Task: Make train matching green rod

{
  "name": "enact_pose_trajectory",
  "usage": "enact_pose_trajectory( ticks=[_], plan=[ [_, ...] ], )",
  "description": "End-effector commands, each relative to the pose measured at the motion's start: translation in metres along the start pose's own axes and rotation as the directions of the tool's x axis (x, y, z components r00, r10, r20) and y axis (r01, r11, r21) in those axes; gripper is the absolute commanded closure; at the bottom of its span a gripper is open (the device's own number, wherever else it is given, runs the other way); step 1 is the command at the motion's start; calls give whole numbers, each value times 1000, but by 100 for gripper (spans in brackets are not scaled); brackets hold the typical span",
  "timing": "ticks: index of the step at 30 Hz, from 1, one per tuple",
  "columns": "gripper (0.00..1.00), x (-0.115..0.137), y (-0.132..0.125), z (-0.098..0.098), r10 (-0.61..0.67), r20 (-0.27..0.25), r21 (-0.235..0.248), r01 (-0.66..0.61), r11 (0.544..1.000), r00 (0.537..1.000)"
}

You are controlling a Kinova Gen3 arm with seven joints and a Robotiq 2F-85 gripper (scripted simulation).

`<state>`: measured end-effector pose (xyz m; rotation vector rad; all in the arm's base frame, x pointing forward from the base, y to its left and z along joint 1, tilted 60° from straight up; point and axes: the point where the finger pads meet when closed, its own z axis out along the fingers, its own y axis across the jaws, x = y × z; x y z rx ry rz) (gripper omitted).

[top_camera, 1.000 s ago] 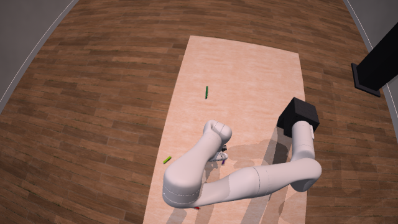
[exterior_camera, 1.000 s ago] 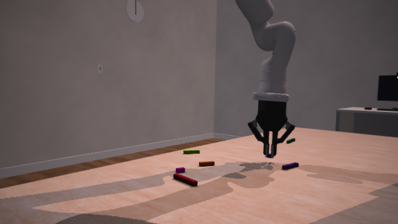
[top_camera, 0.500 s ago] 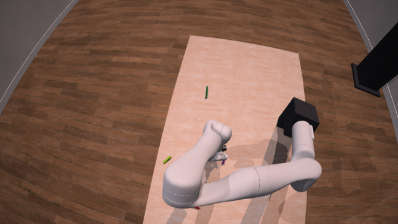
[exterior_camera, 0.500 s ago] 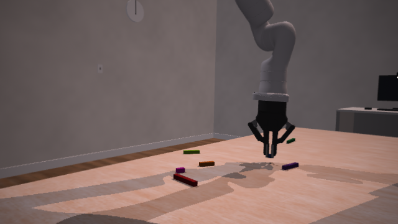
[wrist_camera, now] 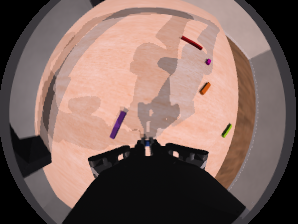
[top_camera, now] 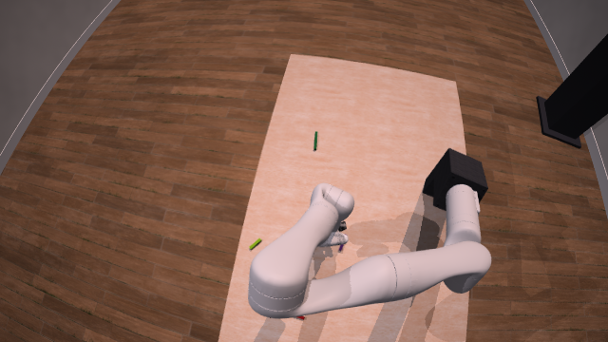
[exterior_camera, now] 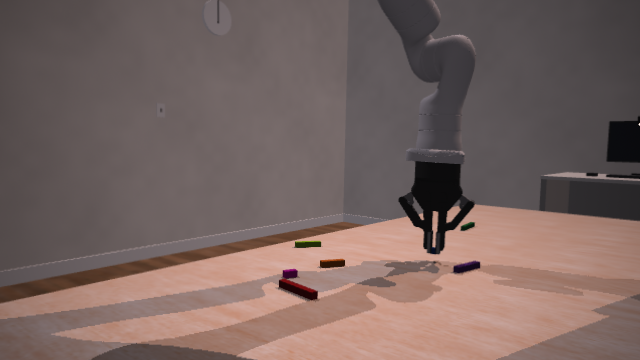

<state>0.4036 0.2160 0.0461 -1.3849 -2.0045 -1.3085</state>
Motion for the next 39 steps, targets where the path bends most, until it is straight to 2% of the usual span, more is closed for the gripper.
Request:
enact_pose_trajectory(
  ticks=[1, 17, 39],
  plan=[
    [95, 1, -1, 2, 0, 1, 0, 0, 1000, 1000],
    [95, 0, 0, 13, -2, 1, -1, 2, 1000, 1000],
    [95, 0, 0, 13, -2, 1, -2, 2, 1000, 1000]
  ],
)
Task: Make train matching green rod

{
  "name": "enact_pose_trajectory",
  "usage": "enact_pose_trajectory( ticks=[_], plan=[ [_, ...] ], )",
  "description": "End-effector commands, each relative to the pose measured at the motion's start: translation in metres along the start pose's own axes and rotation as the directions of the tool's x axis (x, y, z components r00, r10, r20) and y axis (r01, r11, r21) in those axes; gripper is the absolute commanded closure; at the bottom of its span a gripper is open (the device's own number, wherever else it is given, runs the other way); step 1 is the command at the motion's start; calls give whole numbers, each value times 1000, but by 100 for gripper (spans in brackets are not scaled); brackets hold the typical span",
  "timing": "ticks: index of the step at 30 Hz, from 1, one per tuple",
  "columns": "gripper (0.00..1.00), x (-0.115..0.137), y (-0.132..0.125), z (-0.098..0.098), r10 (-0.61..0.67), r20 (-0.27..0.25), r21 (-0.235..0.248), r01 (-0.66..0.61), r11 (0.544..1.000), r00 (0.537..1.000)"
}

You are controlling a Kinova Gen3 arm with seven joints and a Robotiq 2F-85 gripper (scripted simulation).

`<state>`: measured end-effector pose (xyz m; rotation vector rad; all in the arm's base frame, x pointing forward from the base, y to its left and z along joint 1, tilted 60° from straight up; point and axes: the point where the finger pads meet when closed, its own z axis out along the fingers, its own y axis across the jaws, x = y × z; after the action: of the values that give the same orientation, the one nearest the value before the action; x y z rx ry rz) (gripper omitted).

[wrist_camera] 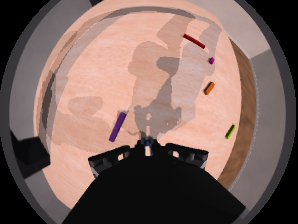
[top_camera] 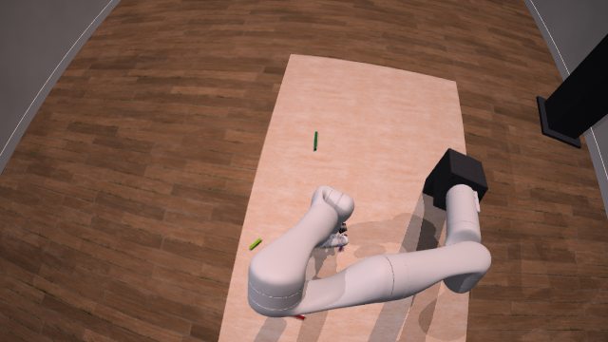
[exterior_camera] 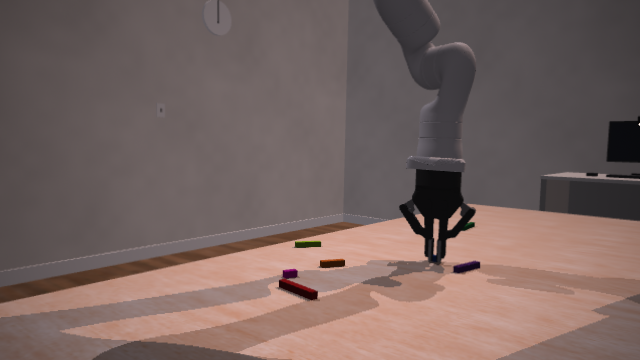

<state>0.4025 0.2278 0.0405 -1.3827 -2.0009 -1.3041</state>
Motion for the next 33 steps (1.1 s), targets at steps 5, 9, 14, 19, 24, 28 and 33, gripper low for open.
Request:
enact_pose_trajectory(
  ticks=[5, 9, 14, 19, 24, 28, 33],
  plan=[
    [95, -2, 3, 1, -5, 5, -5, 5, 1000, 1000],
    [95, -2, 3, 1, -5, 5, -5, 5, 1000, 1000],
    [95, -2, 3, 1, -5, 5, -5, 5, 1000, 1000],
    [92, -2, 3, 1, -5, 5, -5, 5, 1000, 1000],
    [84, -2, 3, 1, -5, 5, -5, 5, 1000, 1000],
    [80, -2, 3, 1, -5, 5, -5, 5, 1000, 1000],
    [76, -2, 3, 1, -5, 5, -5, 5, 1000, 1000]
  ],
)
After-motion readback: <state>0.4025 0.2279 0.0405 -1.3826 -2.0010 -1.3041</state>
